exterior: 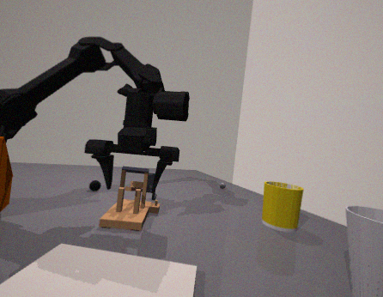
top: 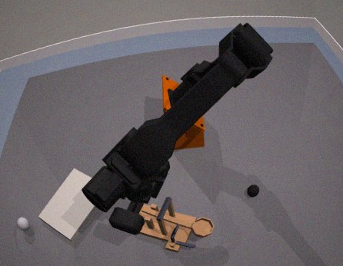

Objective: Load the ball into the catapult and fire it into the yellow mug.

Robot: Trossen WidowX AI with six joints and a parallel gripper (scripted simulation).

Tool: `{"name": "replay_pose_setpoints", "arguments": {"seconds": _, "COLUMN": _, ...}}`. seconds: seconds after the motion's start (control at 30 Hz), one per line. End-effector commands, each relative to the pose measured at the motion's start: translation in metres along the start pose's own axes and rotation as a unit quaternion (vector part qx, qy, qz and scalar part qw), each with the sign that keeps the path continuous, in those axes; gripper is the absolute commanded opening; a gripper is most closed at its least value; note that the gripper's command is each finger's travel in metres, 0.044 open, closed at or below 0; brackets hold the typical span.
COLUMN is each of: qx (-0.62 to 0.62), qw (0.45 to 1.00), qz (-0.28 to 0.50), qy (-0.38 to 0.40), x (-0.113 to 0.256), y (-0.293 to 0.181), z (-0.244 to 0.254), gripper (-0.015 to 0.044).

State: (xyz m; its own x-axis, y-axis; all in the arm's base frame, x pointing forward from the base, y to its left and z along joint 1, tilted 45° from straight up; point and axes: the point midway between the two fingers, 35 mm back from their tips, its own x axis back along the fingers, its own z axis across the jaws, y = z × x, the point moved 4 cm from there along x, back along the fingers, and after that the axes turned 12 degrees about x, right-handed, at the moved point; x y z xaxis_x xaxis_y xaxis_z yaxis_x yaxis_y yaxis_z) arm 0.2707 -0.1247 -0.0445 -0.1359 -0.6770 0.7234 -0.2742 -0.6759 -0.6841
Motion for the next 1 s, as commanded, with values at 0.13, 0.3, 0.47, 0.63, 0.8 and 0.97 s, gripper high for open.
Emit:
{"name": "replay_pose_setpoints", "arguments": {"seconds": 0.13, "qx": -0.005, "qw": 1.0, "qz": 0.006, "qy": -0.006, "x": -0.017, "y": 0.0, "z": -0.003, "gripper": 0.044}}
{"name": "replay_pose_setpoints", "arguments": {"seconds": 0.3, "qx": -0.005, "qw": 1.0, "qz": 0.006, "qy": -0.006, "x": -0.025, "y": -0.001, "z": -0.003, "gripper": 0.044}}
{"name": "replay_pose_setpoints", "arguments": {"seconds": 0.47, "qx": -0.005, "qw": 1.0, "qz": 0.007, "qy": -0.006, "x": -0.033, "y": -0.001, "z": -0.004, "gripper": 0.044}}
{"name": "replay_pose_setpoints", "arguments": {"seconds": 0.63, "qx": -0.005, "qw": 1.0, "qz": 0.007, "qy": -0.006, "x": -0.036, "y": -0.001, "z": -0.004, "gripper": 0.044}}
{"name": "replay_pose_setpoints", "arguments": {"seconds": 0.8, "qx": -0.001, "qw": 1.0, "qz": 0.003, "qy": -0.003, "x": -0.032, "y": -0.001, "z": -0.002, "gripper": 0.0387}}
{"name": "replay_pose_setpoints", "arguments": {"seconds": 0.97, "qx": -0.001, "qw": 1.0, "qz": 0.003, "qy": -0.003, "x": -0.032, "y": -0.001, "z": -0.002, "gripper": 0.0256}}
